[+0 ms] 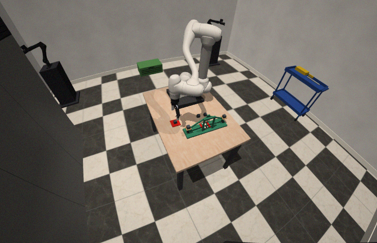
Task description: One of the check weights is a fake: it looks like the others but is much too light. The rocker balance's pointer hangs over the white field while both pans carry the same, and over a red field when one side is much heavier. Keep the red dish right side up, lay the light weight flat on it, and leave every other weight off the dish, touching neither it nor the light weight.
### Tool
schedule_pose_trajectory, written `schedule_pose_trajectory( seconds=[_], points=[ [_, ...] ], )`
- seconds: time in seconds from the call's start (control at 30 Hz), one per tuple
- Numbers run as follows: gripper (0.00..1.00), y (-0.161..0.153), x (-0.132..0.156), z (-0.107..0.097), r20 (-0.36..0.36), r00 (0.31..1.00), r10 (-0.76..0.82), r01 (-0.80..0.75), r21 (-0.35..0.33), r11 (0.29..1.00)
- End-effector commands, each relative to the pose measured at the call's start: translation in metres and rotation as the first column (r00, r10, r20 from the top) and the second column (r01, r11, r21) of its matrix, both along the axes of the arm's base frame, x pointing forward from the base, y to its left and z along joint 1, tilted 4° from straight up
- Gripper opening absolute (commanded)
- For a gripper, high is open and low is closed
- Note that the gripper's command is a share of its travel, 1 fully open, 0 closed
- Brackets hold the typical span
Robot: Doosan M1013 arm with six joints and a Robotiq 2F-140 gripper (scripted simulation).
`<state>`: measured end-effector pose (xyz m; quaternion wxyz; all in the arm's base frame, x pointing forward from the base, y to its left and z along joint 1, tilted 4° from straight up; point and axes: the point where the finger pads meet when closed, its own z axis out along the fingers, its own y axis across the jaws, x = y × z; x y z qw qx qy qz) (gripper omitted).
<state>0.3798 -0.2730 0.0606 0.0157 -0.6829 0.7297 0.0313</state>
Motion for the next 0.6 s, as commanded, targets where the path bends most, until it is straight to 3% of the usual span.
schedule_pose_trajectory(
  seconds=[0.0,0.3,0.57],
  points=[
    [1.0,-0.004,-0.002,0.002,-0.002,1.0,-0.004,0.004,-0.004,1.0],
    [1.0,-0.005,-0.001,0.006,-0.002,1.0,-0.004,0.004,-0.004,1.0],
    [1.0,-0.006,-0.001,0.031,-0.002,1.0,-0.004,0.004,-0.004,1.0]
  ],
)
